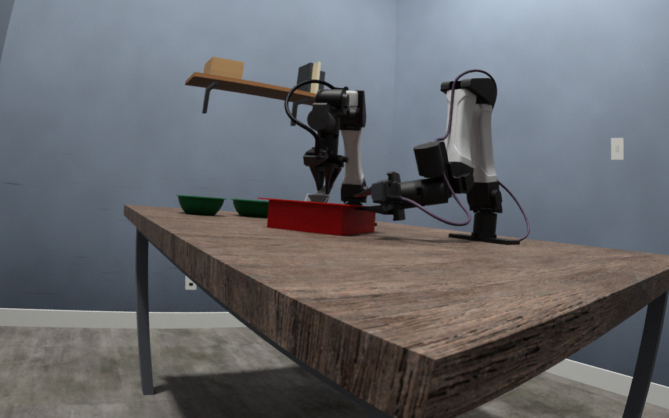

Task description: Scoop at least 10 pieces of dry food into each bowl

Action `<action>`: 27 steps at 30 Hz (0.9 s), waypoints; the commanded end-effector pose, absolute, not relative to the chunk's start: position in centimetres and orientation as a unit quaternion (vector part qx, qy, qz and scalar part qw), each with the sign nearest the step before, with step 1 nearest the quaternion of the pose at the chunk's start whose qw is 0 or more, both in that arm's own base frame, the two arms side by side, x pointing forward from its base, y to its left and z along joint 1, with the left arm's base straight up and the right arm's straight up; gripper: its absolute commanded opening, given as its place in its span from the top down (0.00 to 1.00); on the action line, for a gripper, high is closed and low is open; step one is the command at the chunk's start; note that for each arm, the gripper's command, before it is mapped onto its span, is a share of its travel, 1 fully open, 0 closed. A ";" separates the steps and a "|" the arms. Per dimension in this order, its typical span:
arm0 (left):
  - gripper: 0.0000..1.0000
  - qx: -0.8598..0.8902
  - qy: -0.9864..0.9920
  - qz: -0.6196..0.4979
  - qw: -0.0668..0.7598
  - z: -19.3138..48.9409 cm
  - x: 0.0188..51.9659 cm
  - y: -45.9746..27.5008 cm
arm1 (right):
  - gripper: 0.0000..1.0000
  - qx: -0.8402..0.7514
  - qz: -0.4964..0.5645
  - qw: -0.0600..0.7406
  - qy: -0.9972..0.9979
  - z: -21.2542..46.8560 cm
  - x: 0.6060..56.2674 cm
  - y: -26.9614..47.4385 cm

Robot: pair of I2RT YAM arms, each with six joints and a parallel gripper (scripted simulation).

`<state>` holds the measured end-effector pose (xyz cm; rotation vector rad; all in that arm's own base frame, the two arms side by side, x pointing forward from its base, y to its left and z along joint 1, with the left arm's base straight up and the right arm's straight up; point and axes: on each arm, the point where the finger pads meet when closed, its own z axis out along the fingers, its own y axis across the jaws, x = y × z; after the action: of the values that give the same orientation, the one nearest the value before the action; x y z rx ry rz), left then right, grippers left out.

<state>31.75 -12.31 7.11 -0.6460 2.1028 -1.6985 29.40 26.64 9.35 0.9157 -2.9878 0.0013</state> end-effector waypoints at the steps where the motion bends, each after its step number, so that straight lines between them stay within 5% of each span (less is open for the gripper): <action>1: 0.73 -0.210 0.742 -0.608 0.187 8.8 32.4 -12.9 | 1.00 0.301 -0.030 -0.042 -0.952 12.6 30.6 27.6; 27: 0.73 -0.183 0.740 -0.613 0.208 11.4 32.8 -13.7 | 1.00 0.303 -0.067 -0.016 -0.950 12.8 30.7 26.5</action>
<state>32.16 -13.17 9.26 -0.6208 2.0971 -1.7024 29.96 25.84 9.54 0.9205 -2.9465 -0.1282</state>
